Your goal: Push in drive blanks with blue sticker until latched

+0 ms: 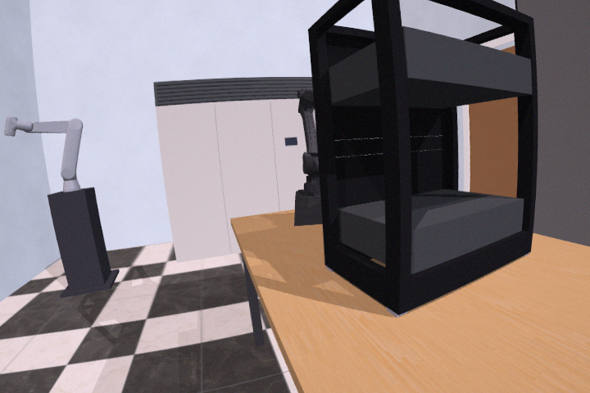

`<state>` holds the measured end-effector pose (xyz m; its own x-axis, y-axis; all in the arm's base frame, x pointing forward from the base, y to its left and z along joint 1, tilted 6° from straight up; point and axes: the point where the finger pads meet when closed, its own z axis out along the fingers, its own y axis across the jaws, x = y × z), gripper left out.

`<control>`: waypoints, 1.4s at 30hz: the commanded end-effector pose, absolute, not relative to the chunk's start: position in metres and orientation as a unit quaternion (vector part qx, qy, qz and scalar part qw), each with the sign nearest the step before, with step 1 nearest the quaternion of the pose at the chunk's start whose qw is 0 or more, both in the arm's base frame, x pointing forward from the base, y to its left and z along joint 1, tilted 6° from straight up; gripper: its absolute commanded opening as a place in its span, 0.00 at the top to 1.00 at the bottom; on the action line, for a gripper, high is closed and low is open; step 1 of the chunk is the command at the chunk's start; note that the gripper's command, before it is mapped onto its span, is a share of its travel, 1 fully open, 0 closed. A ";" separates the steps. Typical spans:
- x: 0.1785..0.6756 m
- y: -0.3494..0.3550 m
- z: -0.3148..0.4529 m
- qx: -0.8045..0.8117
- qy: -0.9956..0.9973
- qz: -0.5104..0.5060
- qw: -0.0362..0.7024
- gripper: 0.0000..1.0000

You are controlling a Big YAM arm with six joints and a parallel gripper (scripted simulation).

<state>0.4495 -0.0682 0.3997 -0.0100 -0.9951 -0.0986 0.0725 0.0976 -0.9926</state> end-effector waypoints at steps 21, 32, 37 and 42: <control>0.359 -0.069 0.393 -0.455 0.515 -0.490 0.536 1.00; 0.354 -0.103 0.372 -0.451 0.519 -0.493 0.533 1.00; 0.351 -0.130 0.362 -0.452 0.521 -0.491 0.533 1.00; 0.351 -0.160 0.390 -0.451 0.499 -0.511 0.535 1.00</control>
<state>0.3474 -0.1377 0.3546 -0.0029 -0.9943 -0.1067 0.0312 0.1065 -0.9938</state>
